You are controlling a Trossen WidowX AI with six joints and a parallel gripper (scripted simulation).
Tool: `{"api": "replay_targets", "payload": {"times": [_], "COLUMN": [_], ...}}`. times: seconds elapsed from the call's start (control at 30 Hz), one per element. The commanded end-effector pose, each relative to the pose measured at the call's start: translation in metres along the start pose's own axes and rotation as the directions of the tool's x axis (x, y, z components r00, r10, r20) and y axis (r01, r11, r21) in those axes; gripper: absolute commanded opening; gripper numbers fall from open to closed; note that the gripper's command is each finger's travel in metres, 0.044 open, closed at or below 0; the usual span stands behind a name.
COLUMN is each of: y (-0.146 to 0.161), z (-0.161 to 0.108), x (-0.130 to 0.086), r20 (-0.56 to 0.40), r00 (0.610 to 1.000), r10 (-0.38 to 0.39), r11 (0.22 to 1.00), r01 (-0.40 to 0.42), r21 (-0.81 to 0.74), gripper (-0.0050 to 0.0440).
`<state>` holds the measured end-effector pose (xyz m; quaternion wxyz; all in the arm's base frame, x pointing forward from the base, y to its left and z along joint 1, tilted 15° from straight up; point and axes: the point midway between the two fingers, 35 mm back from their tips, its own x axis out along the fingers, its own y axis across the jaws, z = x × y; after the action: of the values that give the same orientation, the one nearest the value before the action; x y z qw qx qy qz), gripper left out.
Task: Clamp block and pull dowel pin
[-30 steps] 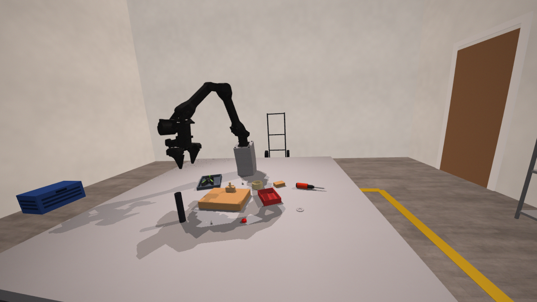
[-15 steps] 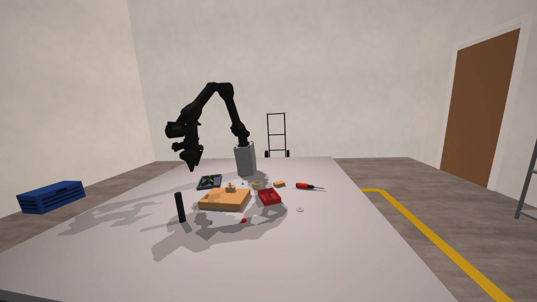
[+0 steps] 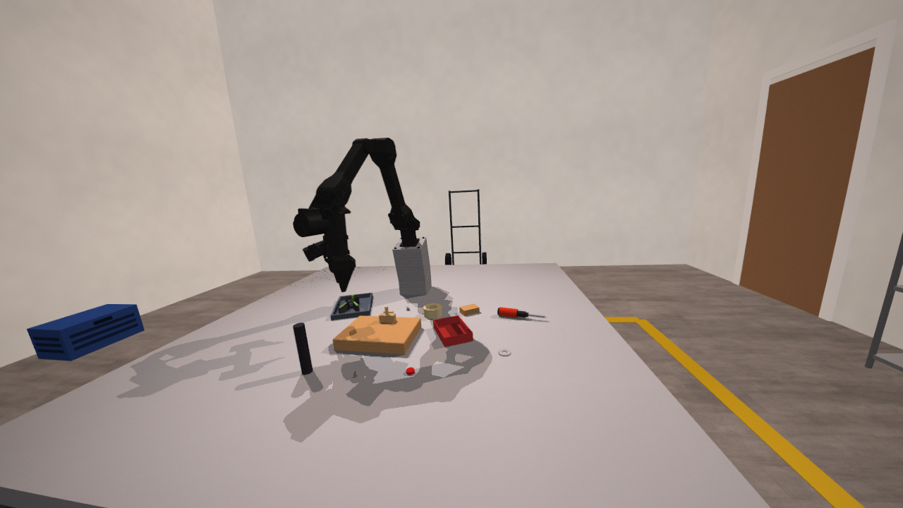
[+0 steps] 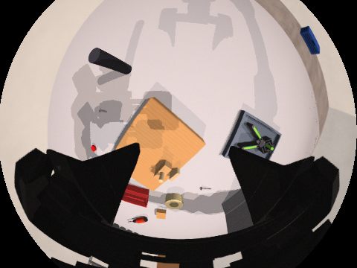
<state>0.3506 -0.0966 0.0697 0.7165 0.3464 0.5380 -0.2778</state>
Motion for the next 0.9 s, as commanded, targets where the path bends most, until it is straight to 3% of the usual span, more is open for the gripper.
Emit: {"api": "replay_targets", "payload": {"times": [0.0, 0.53, 0.87], "y": [0.003, 0.025, 0.037], "z": [-0.006, -0.042, -0.068], "x": [-0.002, 0.005, 0.009], "r20": [0.006, -0.01, -0.021], "r00": [1.0, 1.0, 1.0], "r10": [0.003, 0.008, 0.01], "r11": [0.998, 0.918, 0.794], "r01": [-0.003, -0.011, -0.021], "r21": [-0.063, -0.396, -0.607], "gripper": [0.044, 0.044, 0.044]}}
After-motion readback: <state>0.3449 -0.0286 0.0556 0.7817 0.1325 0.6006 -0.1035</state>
